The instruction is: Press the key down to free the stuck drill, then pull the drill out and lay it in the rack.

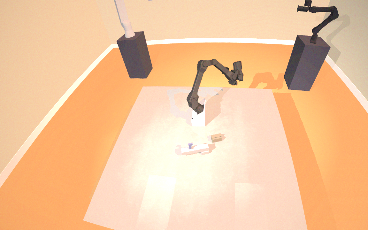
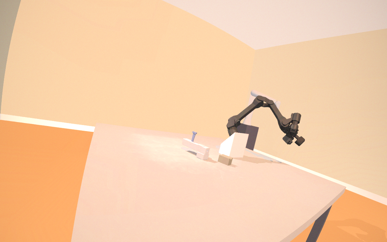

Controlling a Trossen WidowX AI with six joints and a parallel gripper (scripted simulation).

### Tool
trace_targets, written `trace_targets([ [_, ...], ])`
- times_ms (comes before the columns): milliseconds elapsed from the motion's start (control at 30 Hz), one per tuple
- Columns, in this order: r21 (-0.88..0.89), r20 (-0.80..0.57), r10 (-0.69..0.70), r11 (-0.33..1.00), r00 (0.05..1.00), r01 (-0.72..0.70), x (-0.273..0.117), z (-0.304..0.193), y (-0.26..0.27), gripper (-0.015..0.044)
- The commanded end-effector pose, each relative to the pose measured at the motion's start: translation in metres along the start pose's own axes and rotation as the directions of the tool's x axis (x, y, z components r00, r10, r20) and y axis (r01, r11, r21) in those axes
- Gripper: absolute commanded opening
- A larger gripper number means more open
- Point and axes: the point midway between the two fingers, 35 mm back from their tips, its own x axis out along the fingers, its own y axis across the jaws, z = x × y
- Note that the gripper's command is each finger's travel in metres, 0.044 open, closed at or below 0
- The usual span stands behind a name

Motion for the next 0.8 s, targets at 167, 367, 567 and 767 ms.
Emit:
trace_targets([
  [167,0.0,0.0,0.0,1.0,1.0,0.0,0.0,0.0,0.0,0.0243],
  [367,0.172,-0.109,0.109,0.981,0.988,-0.09,-0.033,-0.022,0.011,0.0085],
  [567,0.584,-0.315,0.376,0.801,0.871,-0.135,-0.127,-0.057,0.032,0.0],
  [767,0.861,-0.413,0.622,0.504,0.665,0.063,-0.232,-0.059,0.044,0.0],
])
